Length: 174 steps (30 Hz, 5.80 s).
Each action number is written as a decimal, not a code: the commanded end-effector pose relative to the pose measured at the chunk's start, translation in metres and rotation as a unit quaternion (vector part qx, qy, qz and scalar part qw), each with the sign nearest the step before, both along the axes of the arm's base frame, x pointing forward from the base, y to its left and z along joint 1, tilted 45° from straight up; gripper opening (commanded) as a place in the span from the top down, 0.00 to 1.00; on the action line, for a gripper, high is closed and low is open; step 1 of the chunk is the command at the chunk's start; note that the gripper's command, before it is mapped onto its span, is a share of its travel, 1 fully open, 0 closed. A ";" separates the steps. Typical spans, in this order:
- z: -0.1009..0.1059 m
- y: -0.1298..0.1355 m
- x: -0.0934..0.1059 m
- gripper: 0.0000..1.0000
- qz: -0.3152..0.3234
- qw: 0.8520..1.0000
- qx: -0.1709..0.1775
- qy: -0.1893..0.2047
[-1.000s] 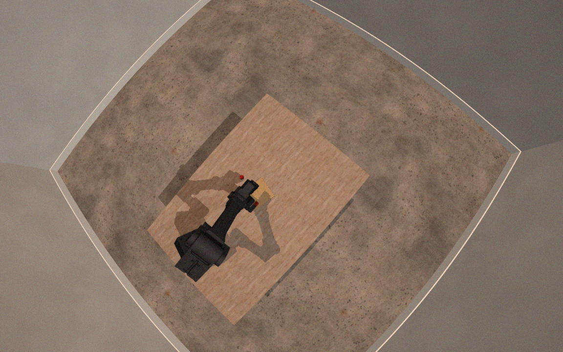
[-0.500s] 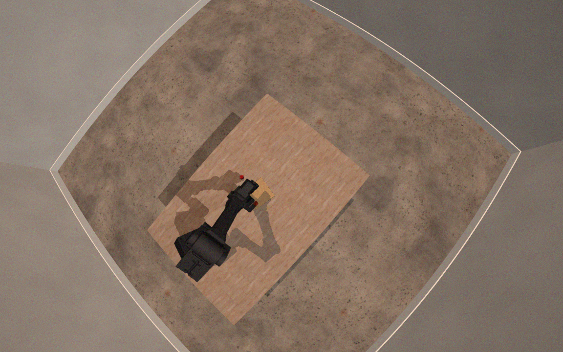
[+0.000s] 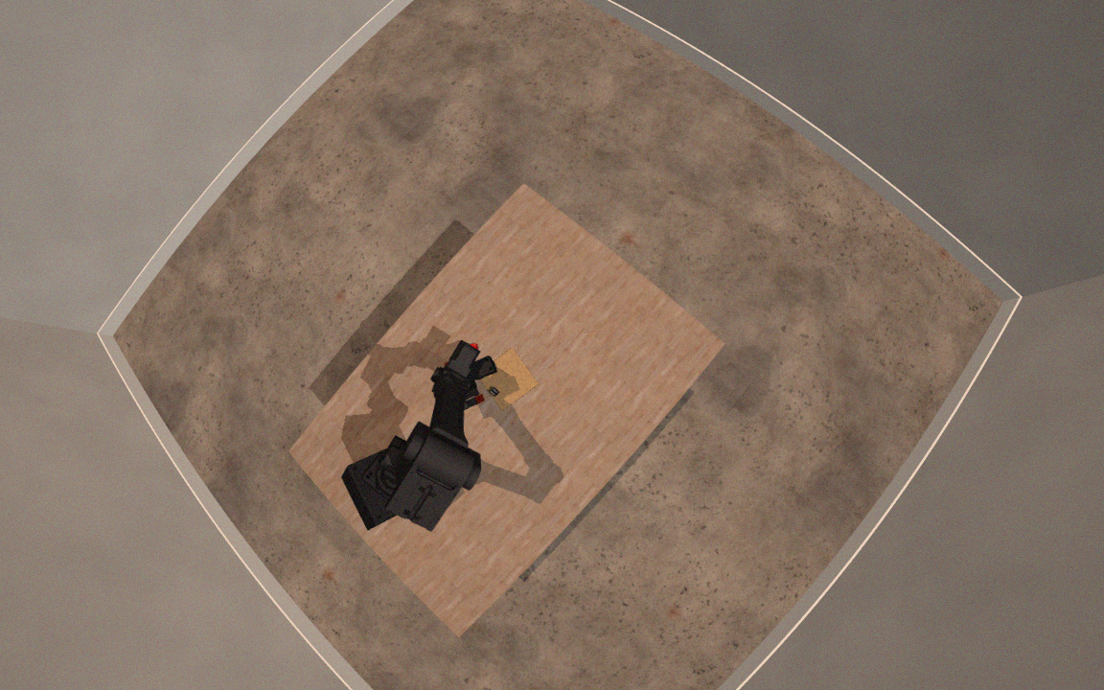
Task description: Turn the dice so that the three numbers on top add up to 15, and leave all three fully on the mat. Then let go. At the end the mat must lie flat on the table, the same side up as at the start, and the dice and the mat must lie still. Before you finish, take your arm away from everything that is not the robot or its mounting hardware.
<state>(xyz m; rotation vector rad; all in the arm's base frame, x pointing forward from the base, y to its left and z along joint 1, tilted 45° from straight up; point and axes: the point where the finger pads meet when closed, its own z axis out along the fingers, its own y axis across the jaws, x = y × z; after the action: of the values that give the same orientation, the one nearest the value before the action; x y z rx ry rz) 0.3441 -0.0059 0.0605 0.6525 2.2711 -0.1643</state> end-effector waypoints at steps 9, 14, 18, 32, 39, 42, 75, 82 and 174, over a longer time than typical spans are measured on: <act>-0.025 0.036 -0.003 0.00 -0.139 0.979 0.133 -0.063; -0.030 0.044 -0.004 0.00 -0.167 0.970 0.158 -0.076; -0.031 0.045 -0.003 0.00 -0.177 0.967 0.166 -0.082; -0.031 0.044 -0.004 0.66 -0.175 0.968 0.163 -0.079; -0.031 0.044 -0.004 0.66 -0.175 0.968 0.163 -0.079; -0.031 0.044 -0.004 0.66 -0.175 0.968 0.163 -0.079; -0.037 0.036 0.009 0.66 -0.178 0.967 0.162 -0.082; -0.042 0.034 0.014 0.66 -0.178 0.967 0.162 -0.083; -0.066 0.029 0.033 0.66 -0.176 0.967 0.163 -0.081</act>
<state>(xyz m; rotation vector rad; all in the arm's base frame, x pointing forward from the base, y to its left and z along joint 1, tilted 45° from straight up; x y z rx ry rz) 0.3731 0.0207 -0.0042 1.2020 2.0244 0.0933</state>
